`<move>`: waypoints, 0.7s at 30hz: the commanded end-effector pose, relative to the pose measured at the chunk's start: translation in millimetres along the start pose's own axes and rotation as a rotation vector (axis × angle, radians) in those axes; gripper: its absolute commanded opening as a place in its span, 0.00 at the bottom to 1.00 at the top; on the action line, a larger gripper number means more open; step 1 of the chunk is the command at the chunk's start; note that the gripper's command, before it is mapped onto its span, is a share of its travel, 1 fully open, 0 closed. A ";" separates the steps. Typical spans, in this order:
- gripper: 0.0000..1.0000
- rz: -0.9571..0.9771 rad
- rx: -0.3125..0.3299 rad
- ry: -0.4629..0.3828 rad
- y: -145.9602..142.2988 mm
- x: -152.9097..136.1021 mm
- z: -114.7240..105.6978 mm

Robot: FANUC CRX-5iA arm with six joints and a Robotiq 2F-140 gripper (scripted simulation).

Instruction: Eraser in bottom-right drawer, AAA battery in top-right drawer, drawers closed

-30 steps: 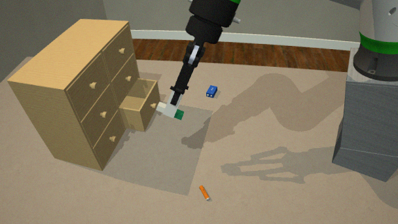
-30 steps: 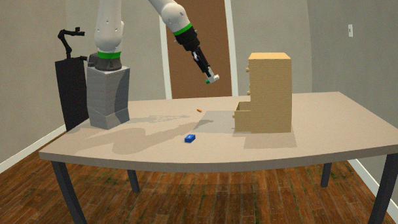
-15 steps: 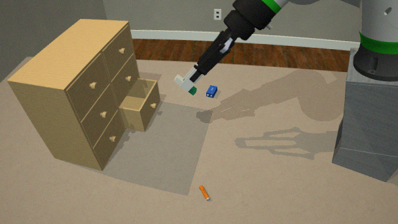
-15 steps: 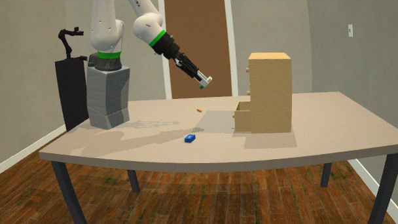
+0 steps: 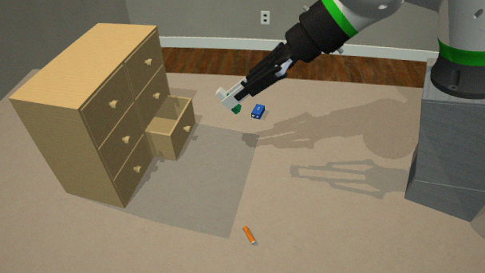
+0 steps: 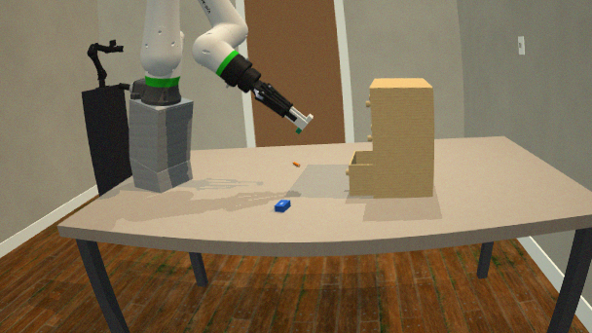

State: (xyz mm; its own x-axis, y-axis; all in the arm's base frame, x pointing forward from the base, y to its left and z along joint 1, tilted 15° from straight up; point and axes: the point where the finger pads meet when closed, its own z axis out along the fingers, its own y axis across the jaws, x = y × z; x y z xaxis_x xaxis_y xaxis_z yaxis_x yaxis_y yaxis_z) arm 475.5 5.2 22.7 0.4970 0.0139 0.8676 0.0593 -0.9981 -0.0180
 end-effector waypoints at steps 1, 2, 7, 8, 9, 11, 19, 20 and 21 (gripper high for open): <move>0.11 -0.018 -0.141 -0.016 -0.7 5.2 4.6; 0.11 -0.018 -0.141 -0.016 -0.5 5.7 5.8; 0.11 -0.018 -0.141 -0.016 0.4 9.6 13.6; 0.11 -0.018 -0.141 -0.016 0.7 10.5 15.6; 0.11 -0.018 -0.141 -0.016 0.9 11.6 17.7; 0.11 -0.018 -0.141 -0.016 1.5 13.8 22.4; 0.11 -0.018 -0.141 -0.016 3.6 22.2 39.5; 0.11 -0.018 -0.141 -0.016 4.0 23.8 42.9; 0.11 -0.018 -0.141 -0.016 4.4 25.5 46.3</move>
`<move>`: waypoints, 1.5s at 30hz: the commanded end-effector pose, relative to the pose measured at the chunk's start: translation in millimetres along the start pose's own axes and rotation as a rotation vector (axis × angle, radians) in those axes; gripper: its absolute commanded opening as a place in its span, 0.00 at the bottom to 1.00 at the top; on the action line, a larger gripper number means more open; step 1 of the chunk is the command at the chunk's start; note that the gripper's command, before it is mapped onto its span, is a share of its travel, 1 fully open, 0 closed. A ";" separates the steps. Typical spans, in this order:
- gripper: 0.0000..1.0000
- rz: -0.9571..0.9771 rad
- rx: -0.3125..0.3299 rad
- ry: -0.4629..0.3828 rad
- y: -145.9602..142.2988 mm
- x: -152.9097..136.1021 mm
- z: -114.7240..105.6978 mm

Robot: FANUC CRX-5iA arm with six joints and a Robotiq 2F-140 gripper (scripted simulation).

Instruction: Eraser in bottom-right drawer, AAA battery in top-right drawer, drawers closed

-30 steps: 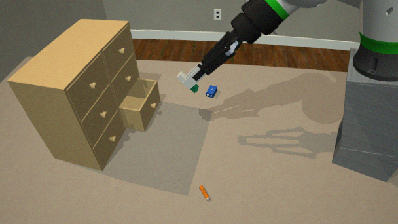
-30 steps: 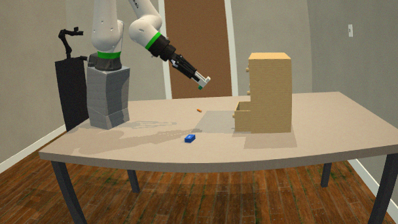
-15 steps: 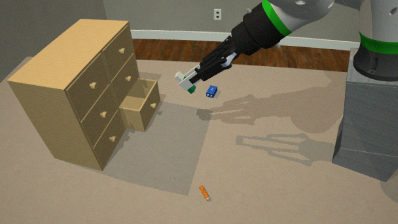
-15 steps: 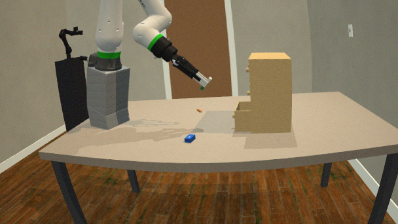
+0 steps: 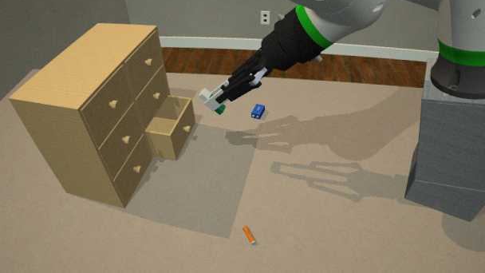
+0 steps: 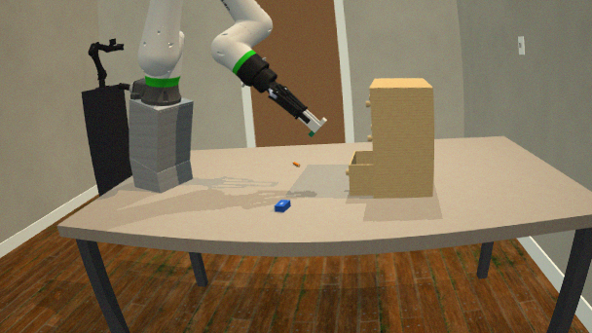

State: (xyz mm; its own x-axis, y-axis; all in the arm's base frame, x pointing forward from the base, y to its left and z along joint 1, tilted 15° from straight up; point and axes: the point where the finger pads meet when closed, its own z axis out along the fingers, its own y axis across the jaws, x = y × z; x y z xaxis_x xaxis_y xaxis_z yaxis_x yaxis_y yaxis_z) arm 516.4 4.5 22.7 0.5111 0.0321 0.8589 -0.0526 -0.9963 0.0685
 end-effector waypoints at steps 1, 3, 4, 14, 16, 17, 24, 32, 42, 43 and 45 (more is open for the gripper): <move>0.11 0.000 0.000 0.000 -0.3 7.1 14.5; 0.11 0.000 0.000 0.000 -0.3 10.9 21.9; 0.11 0.000 0.000 0.000 -0.4 12.8 25.8; 0.11 0.000 0.000 0.000 -0.7 29.5 58.9; 0.11 0.000 0.000 0.000 -0.8 33.8 67.4; 0.11 0.000 0.000 0.000 -0.9 35.9 71.6; 0.11 0.000 0.000 0.000 -1.2 49.2 98.0; 0.11 0.000 0.000 0.000 -1.3 57.3 114.2; 0.11 0.000 0.000 0.000 -1.5 63.7 126.9; 0.11 0.000 0.000 0.000 -1.5 63.7 126.9; 0.11 0.000 0.000 0.000 -1.5 64.3 128.0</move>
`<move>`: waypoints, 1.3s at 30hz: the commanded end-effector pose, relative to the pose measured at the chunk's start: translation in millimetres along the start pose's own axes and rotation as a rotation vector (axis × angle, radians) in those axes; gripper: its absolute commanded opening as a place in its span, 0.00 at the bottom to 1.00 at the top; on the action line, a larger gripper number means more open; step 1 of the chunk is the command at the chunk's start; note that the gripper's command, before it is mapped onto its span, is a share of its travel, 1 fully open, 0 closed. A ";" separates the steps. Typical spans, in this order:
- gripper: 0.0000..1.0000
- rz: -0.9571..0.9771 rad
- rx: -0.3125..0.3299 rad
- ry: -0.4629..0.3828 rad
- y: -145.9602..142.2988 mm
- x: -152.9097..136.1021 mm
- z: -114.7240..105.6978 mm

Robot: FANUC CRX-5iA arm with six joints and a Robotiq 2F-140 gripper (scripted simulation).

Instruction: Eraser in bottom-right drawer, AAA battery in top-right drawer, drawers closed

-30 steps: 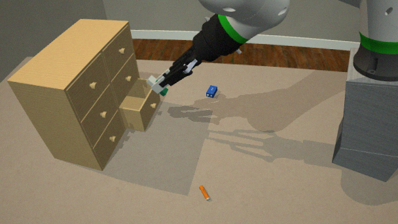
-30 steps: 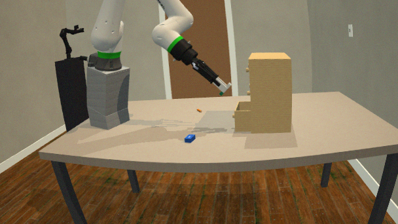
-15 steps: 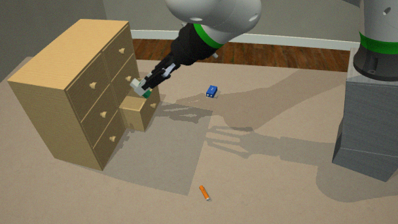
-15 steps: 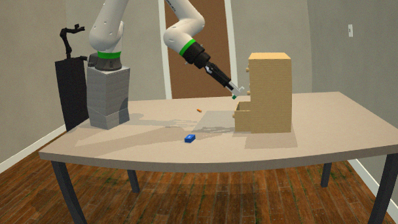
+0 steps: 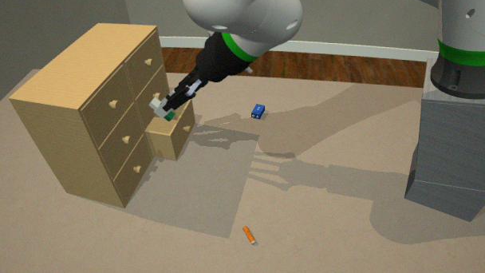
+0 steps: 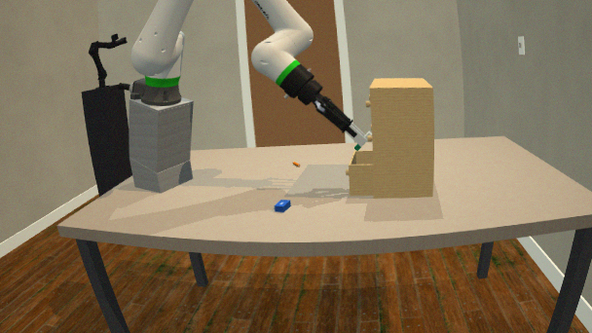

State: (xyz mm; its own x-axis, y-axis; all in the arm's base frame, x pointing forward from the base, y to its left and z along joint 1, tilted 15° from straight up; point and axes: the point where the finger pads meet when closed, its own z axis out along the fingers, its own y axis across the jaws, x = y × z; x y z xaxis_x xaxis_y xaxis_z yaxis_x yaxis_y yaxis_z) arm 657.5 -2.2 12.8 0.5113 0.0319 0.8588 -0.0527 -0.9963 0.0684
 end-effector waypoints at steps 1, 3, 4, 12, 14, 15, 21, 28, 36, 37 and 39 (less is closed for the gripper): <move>0.11 0.000 0.000 0.000 0.0 1.0 1.7; 0.11 0.000 0.000 0.000 -0.1 1.3 2.2; 0.11 0.000 0.000 0.000 -0.1 1.3 2.3; 0.11 0.000 0.000 0.000 -0.1 1.4 2.4; 0.11 0.000 0.000 0.000 -0.1 1.4 2.4; 0.11 0.000 0.000 0.000 -0.1 1.4 2.4; 0.11 0.000 0.000 0.000 -0.1 1.4 2.4; 0.14 0.000 0.000 0.000 -0.1 1.4 2.4; 0.21 0.000 0.000 0.000 -0.1 1.4 2.4; 0.21 0.000 0.000 0.000 -0.1 1.4 2.4; 0.23 0.000 0.000 0.000 -0.1 1.4 2.4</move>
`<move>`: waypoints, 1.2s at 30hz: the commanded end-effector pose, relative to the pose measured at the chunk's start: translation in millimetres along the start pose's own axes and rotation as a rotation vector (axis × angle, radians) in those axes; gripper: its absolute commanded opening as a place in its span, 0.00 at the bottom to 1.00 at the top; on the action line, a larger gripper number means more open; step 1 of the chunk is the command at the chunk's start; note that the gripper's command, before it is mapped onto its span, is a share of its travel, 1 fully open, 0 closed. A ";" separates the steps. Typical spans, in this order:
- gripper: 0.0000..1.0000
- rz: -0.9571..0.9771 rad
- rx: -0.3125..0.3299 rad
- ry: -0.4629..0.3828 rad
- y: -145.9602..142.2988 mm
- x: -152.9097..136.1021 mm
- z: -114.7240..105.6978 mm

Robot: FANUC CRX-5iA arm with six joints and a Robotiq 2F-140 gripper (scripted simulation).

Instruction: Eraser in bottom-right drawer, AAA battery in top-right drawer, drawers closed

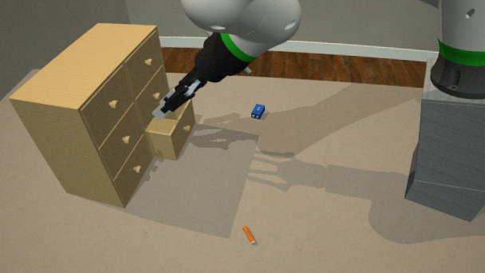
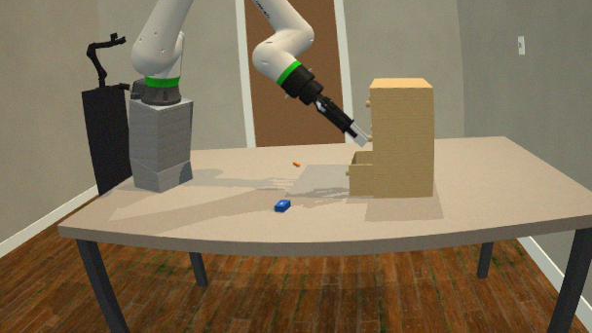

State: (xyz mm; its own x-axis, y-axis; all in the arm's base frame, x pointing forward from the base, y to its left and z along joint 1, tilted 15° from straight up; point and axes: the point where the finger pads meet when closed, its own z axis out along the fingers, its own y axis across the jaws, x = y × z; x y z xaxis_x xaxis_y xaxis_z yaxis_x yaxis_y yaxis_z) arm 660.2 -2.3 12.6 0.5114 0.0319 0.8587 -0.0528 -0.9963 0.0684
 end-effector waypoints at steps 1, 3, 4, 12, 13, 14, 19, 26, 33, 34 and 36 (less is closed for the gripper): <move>1.00 0.000 0.000 0.000 0.0 0.2 0.0; 1.00 0.000 0.000 0.000 0.0 0.2 0.0; 1.00 0.000 0.000 0.000 0.0 0.2 0.0; 1.00 0.000 0.000 0.000 0.0 0.2 0.0; 1.00 0.000 0.000 0.000 0.0 0.2 0.0; 1.00 0.000 0.000 0.000 0.0 0.2 0.0; 1.00 0.000 0.000 0.000 0.0 -1.1 -1.4; 1.00 0.000 0.000 0.000 0.0 -8.3 -9.5; 1.00 0.000 0.000 0.000 0.0 -23.3 -26.4; 1.00 0.000 0.000 0.000 0.0 -26.6 -30.0; 1.00 0.000 0.000 0.000 0.0 -33.6 -37.9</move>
State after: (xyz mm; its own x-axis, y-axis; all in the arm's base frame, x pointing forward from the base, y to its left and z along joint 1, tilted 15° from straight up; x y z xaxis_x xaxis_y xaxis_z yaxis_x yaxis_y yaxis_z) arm 626.8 -1.1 5.7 0.5128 0.0322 0.8579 -0.0532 -0.9962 0.0692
